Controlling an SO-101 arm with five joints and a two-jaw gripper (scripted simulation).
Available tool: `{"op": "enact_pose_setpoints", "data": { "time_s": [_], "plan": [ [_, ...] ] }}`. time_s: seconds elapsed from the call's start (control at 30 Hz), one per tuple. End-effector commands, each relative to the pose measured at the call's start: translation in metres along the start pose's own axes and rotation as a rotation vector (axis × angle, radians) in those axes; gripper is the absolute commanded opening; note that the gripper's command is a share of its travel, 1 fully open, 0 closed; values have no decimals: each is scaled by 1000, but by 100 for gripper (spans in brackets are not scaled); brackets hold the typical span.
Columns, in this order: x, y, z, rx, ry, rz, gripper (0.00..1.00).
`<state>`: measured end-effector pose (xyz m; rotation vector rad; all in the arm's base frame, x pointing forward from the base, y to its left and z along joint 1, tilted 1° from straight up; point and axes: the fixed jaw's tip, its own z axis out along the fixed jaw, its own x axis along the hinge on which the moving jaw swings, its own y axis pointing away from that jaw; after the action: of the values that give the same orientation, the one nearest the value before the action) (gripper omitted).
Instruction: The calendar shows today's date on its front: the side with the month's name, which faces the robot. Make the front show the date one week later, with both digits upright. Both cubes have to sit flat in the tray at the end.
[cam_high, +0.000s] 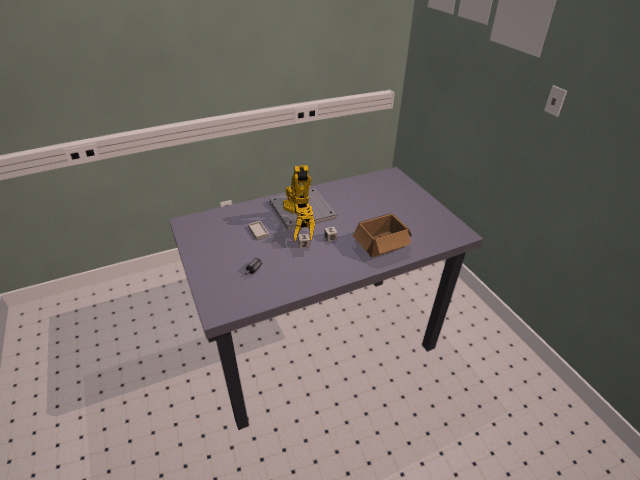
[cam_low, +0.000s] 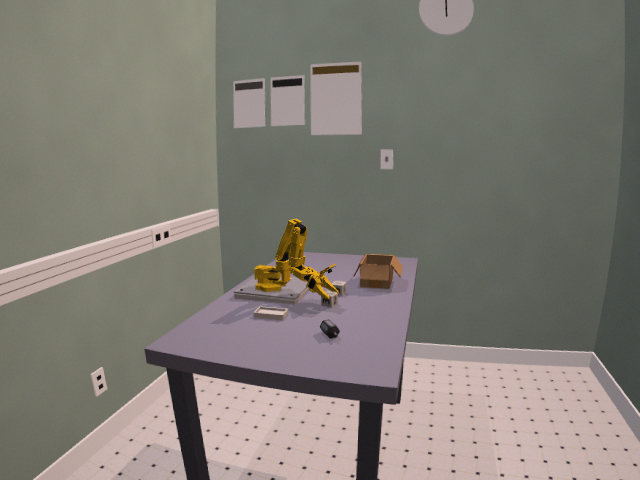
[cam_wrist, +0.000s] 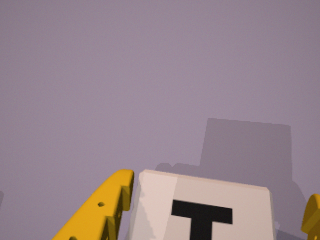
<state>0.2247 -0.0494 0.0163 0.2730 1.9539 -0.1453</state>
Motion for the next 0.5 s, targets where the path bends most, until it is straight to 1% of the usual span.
{"op": "enact_pose_setpoints", "data": {
  "time_s": [0.0, 0.27, 0.37, 0.47],
  "plan": [
    [0, -1, 1, 6, -4, -7, 36],
    [0, -1, 0, 5, -5, 15, 36],
    [-1, -1, -2, 3, -8, 94, 36],
    [-1, 0, -6, -2, -13, 237, 36]
  ]
}}
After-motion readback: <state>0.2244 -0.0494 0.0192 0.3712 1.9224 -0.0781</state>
